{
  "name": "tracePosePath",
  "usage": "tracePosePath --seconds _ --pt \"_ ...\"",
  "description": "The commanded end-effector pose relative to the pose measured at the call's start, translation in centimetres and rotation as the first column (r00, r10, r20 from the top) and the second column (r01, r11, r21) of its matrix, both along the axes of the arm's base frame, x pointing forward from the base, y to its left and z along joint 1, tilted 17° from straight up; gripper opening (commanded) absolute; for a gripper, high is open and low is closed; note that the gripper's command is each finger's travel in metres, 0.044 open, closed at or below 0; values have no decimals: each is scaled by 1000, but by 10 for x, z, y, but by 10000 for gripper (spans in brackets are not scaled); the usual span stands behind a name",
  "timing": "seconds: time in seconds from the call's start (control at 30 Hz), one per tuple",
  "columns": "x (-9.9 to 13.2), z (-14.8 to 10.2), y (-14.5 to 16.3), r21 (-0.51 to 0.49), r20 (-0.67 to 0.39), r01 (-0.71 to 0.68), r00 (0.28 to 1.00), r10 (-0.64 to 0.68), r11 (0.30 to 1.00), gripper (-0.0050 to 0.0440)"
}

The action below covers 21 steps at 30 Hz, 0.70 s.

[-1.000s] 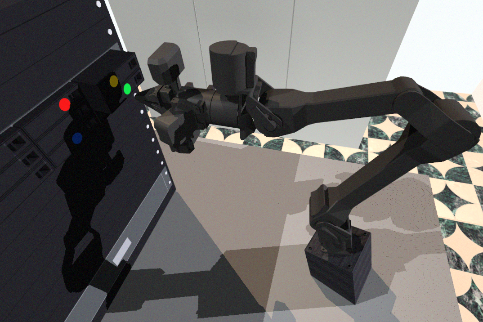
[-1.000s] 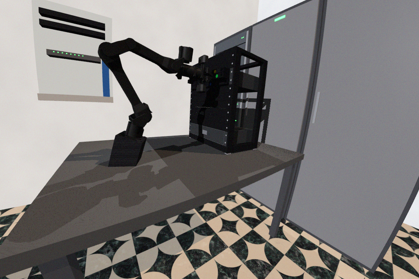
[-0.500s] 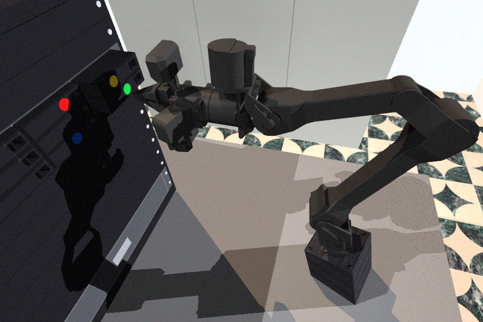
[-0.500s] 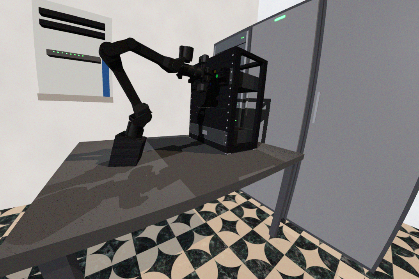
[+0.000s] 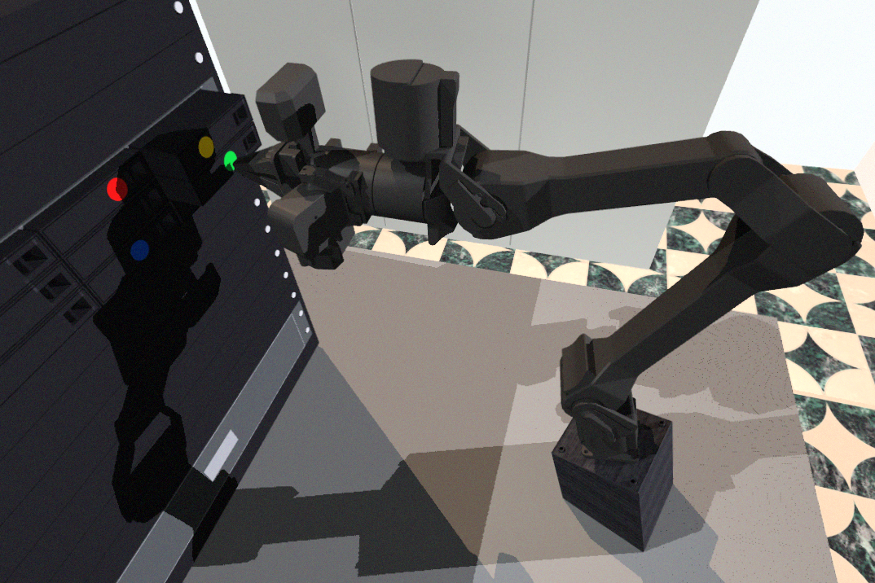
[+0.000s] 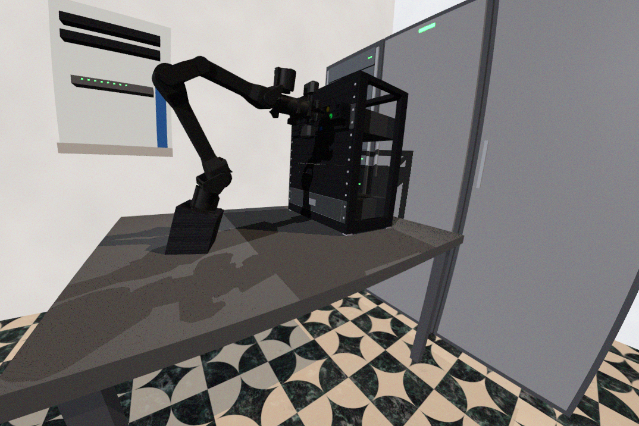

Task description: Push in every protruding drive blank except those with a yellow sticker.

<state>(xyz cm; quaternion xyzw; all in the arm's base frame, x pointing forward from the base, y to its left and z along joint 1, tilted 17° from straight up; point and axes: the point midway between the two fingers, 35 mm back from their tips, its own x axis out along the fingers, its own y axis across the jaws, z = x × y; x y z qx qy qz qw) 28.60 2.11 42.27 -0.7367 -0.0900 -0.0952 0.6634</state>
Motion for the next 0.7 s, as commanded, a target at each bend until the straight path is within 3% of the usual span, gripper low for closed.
tracePosePath --seconds 0.0,0.67 --pt "-4 8 -1 2 19 5 1000 -5 1000 0" --pt "6 10 -3 2 19 5 1000 -5 1000 0"
